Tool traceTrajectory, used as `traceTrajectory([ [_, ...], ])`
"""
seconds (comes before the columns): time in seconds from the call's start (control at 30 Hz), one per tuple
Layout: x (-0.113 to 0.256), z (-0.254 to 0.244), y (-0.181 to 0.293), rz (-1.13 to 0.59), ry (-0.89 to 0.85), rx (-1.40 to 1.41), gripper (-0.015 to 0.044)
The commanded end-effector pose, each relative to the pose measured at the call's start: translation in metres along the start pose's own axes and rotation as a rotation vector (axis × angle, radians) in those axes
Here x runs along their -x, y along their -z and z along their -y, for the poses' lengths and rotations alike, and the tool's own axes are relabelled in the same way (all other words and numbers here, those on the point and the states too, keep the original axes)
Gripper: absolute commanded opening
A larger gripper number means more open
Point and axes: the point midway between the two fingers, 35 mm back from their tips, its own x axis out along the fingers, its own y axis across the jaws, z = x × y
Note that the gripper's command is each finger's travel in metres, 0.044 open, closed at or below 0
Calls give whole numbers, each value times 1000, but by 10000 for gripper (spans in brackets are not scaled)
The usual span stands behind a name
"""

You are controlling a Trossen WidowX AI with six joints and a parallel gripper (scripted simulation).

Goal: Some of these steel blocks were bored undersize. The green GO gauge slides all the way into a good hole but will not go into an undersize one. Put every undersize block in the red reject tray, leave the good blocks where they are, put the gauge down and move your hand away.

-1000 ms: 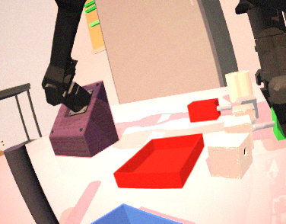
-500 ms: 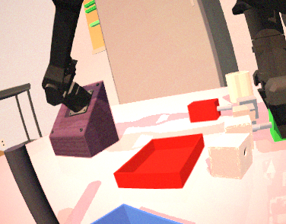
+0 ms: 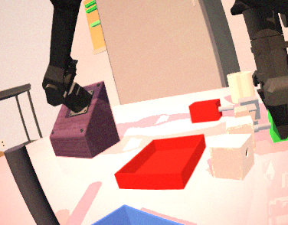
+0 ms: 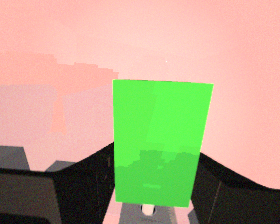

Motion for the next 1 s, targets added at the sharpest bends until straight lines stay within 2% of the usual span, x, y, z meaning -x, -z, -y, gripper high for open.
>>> traceTrajectory([
  [0.0, 2, 0, 1, 7, 5, 3, 0],
  [0.97, 3, 1, 18, 7, 5, 4, 0],
])
